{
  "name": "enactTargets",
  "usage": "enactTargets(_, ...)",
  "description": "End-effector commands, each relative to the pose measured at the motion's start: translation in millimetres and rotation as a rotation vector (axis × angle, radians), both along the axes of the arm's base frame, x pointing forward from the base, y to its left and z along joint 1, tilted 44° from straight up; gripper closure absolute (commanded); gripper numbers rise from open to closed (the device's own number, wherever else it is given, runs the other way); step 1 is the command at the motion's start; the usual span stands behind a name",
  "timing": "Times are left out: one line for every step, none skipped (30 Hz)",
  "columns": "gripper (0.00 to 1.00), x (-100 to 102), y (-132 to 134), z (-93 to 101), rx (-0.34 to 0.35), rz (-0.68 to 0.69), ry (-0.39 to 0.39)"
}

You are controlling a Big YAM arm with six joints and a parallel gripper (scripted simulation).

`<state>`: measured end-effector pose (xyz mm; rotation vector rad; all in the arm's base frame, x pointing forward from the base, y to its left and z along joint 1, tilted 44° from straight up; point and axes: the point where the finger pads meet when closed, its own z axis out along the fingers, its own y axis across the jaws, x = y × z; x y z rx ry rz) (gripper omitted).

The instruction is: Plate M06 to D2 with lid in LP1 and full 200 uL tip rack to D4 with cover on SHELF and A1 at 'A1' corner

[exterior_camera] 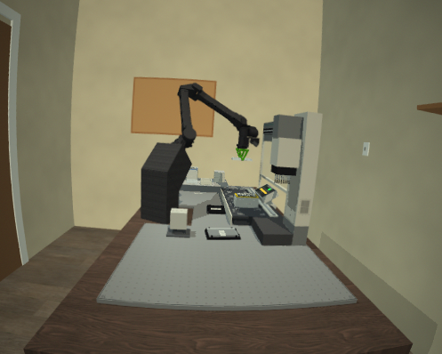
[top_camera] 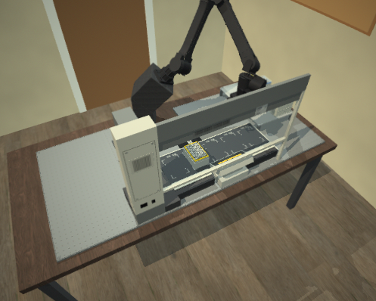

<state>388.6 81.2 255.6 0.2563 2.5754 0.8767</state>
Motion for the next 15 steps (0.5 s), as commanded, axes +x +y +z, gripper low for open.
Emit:
enactTargets(1.0, 3.8, -1.6, 15.8, -0.002, -0.004, -0.036)
enactTargets(1.0, 3.7, -1.6, 15.7, -0.002, -0.004, -0.036)
enactTargets(1.0, 3.6, -1.6, 15.7, -0.002, -0.004, -0.035)
enactTargets(1.0, 3.6, -1.6, 15.7, -0.002, -0.004, -0.035)
enactTargets(1.0, 3.5, -1.5, 15.7, -0.002, -0.004, -0.035)
enactTargets(1.0, 3.5, -1.5, 15.7, -0.002, -0.004, -0.035)
enactTargets(1.0, 3.5, -1.5, 15.7, -0.002, -0.004, -0.035)
enactTargets(1.0, -6.1, 2.8, 9.7, 0.0, 0.004, -0.021)
enactTargets(1.0, 3.3, -1.5, 15.6, -0.002, -0.004, -0.035)
enactTargets(1.0, 3.3, -1.5, 15.6, -0.002, -0.004, -0.035)
enactTargets(1.0, 3.2, -1.4, 15.6, -0.002, -0.004, -0.035)
enactTargets(1.0, -6.2, 2.9, 9.7, 0.0, 0.003, -0.02)
enactTargets(1.0, 3.1, -1.4, 15.5, -0.002, -0.004, -0.035)
enactTargets(1.0, 3.1, -1.4, 15.5, -0.002, -0.004, -0.035)
enactTargets(1.0, 3.0, -1.3, 15.5, -0.002, -0.004, -0.035)
